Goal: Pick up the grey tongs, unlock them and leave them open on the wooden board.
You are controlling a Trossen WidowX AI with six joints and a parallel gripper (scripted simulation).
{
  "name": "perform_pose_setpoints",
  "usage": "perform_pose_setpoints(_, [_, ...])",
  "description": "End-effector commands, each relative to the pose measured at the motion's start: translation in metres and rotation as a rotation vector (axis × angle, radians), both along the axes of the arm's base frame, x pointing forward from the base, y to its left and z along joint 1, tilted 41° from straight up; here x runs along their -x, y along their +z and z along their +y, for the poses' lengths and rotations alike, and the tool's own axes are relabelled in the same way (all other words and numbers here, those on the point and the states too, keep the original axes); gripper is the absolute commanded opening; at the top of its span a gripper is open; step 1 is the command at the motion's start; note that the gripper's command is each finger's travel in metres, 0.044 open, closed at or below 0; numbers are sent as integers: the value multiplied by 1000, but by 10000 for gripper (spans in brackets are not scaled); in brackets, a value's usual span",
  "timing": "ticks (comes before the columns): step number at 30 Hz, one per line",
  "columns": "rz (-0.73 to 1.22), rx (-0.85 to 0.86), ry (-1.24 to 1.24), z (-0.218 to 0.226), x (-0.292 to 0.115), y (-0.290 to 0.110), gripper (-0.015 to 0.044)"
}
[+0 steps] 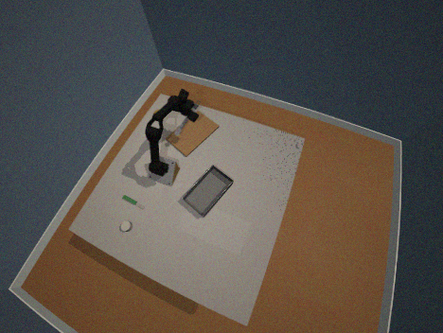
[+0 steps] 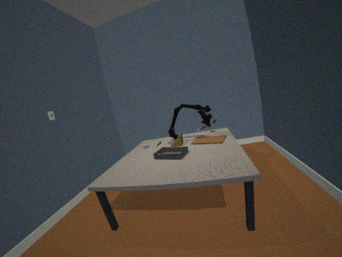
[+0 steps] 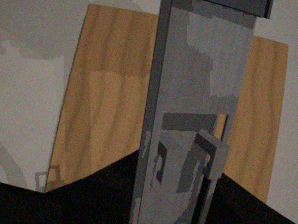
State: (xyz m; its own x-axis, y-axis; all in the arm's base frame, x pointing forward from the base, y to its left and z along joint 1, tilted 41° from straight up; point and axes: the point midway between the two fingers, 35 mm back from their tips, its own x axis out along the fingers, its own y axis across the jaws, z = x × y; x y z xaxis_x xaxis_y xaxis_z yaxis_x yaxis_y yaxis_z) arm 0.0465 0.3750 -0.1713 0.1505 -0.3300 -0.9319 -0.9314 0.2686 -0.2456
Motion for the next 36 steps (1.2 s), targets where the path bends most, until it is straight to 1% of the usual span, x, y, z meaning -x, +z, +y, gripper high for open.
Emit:
perform_pose_setpoints(1, [14, 28, -19, 1, 0, 1, -150])
perform_pose_setpoints(28, [107, 333, -134, -17, -2, 18, -150])
perform_pose_setpoints(36, [109, 340, -137, -18, -2, 18, -150])
